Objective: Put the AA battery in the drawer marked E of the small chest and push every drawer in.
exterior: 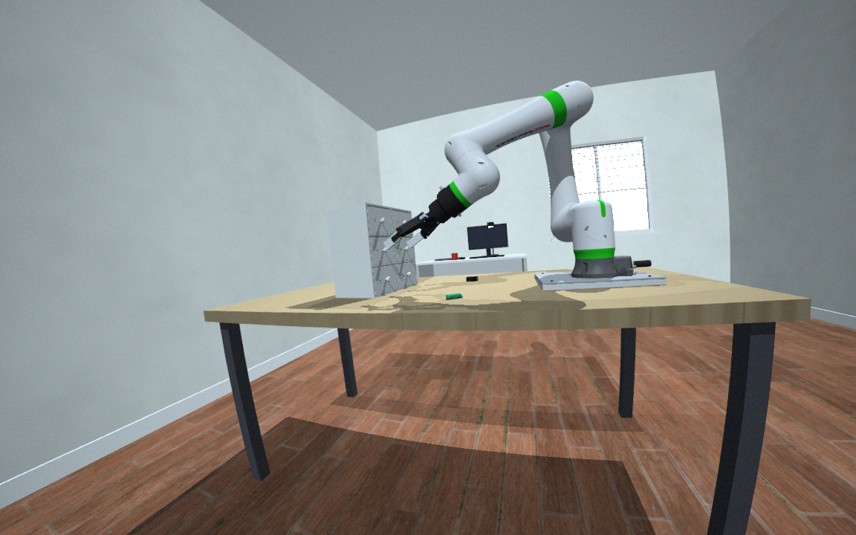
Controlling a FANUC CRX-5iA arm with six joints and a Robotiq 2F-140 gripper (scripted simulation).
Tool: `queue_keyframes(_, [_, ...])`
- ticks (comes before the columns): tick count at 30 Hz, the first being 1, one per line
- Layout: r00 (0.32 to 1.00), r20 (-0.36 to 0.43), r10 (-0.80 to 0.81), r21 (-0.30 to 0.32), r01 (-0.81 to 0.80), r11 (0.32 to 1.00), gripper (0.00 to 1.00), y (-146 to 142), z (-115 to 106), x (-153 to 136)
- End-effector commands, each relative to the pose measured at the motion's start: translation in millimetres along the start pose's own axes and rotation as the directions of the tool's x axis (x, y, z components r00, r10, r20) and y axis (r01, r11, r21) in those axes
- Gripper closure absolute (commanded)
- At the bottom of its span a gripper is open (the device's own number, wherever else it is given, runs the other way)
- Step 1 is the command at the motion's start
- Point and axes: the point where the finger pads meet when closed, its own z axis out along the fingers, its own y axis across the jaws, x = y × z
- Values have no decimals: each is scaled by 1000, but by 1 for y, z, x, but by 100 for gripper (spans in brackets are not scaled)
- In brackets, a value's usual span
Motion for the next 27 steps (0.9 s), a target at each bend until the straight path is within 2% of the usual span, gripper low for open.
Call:
queue_keyframes(1, [998, -64, -4, -3, 4, 1000, 0, -1, -5, -1])
queue_keyframes(10, [978, -211, -4, -3, 3, 1000, 0, -1, -22, -6])
queue_keyframes(12, [978, -211, -4, -3, 3, 1000, 0, -1, -22, -6])
queue_keyframes(20, [882, -471, -5, -3, 3, 1000, 0, -1, -53, -14])
queue_keyframes(27, [762, -648, -5, -4, 3, 1000, 0, -1, -77, -20])
